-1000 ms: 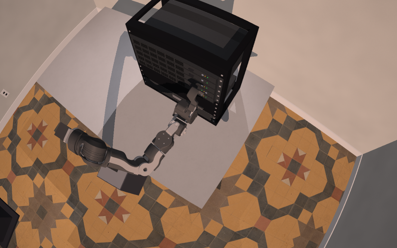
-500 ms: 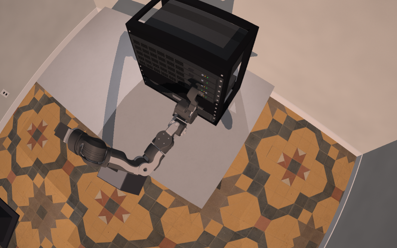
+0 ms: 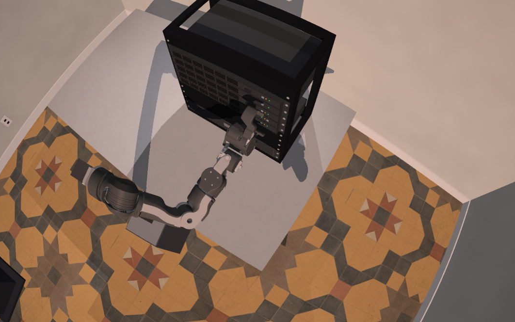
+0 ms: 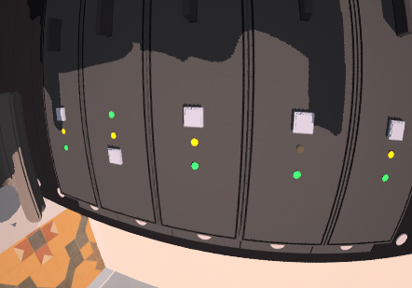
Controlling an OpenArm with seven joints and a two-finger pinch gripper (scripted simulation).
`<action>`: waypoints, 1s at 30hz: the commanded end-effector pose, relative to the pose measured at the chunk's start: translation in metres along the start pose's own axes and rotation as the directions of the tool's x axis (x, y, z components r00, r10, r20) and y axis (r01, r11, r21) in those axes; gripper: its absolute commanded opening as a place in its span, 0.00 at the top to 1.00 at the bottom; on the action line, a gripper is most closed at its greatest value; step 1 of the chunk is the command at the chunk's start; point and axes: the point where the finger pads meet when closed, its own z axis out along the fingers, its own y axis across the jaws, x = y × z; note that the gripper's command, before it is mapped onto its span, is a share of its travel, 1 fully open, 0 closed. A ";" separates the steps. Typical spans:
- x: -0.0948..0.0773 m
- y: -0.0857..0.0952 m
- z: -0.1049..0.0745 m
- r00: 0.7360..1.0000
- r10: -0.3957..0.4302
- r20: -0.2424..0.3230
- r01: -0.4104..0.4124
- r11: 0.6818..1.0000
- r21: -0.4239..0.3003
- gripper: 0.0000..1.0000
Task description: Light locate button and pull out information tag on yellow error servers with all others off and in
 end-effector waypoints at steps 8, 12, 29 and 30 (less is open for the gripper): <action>-0.002 -0.003 0.000 1.000 0.016 0.011 -0.016 0.999 0.032 0.00; -0.002 -0.004 -0.001 1.000 0.015 0.011 -0.016 0.999 0.036 0.00; -0.002 -0.004 -0.001 1.000 0.015 0.011 -0.016 0.999 0.036 0.00; -0.002 -0.004 -0.001 1.000 0.015 0.011 -0.016 0.999 0.036 0.00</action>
